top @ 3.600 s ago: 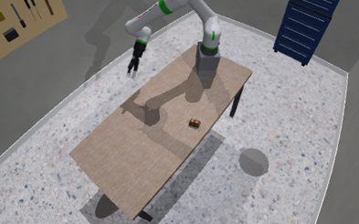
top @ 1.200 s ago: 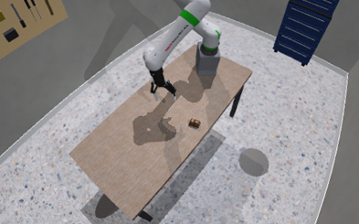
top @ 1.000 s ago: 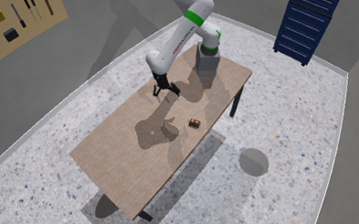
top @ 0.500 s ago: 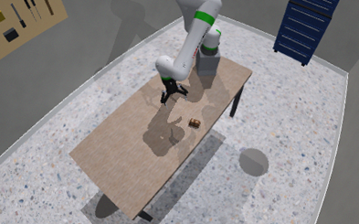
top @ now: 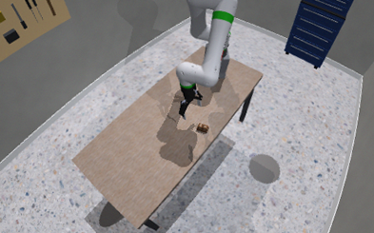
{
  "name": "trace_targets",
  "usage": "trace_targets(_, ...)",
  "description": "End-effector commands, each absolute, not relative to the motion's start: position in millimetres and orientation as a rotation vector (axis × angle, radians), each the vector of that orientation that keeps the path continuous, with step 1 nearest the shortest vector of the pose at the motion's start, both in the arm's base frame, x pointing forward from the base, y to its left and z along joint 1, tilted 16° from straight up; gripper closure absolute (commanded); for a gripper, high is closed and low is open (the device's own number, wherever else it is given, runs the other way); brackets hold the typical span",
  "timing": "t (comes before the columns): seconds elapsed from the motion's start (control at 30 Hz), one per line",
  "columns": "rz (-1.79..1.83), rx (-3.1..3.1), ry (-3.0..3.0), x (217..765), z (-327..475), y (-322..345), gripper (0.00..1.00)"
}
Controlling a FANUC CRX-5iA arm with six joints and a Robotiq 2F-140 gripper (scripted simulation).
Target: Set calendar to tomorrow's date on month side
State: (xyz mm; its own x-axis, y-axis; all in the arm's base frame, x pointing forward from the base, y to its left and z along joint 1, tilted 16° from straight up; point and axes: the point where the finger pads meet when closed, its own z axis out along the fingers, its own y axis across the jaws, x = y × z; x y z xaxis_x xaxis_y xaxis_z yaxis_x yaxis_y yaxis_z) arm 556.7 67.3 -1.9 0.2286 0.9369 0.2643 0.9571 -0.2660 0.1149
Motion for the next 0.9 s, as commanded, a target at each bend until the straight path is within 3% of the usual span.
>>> trace_targets(0.0, -0.426, -2.295, -2.092, 559, 10, 94, 0.00)
trace_targets(0.27, -0.428, -2.106, -2.383, 560, 27, 133, 0.00)
trace_targets(0.87, -0.428, -2.083, -2.414, 560, 29, 138, 0.00)
